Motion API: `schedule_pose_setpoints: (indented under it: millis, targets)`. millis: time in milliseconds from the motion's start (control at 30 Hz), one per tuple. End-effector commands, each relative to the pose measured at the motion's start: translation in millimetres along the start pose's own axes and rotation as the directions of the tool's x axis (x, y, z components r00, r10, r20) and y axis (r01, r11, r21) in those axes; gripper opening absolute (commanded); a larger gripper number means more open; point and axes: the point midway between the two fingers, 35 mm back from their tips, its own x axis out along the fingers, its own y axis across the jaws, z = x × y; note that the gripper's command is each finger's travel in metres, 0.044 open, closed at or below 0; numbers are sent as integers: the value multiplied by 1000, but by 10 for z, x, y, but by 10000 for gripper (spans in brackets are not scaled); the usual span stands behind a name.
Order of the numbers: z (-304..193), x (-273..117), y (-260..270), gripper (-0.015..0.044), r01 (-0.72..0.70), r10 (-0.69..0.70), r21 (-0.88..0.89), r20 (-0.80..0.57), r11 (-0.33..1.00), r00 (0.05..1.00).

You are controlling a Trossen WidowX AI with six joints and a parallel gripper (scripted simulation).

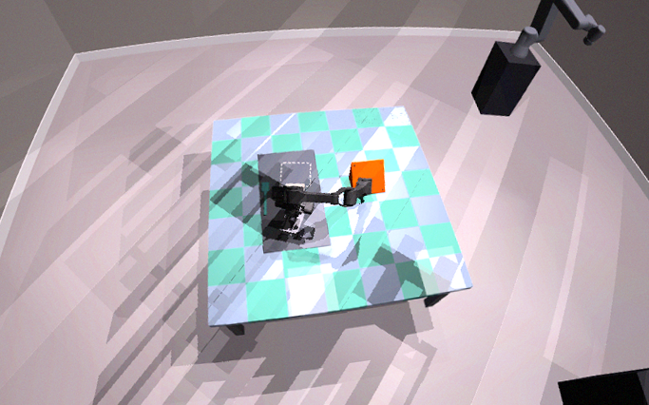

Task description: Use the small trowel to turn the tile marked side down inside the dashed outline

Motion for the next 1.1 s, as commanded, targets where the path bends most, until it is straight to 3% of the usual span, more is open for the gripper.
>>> schedule_pose_setpoints:
  millis: [0, 233, 633, 1067]
  targets:
    - [-7, 9, 2, 270, -1, 1, -2, -1, 1000, 1000]
    - [-11, -419, -1, 270, -1, 1, -2, -4, 1000, 1000]
    - [-32, -497, 10, 300, 21, -21, 30, -4, 999, 1000]
    - [-98, -253, 160, 300, 321, -319, -10, -149, 947, 936]
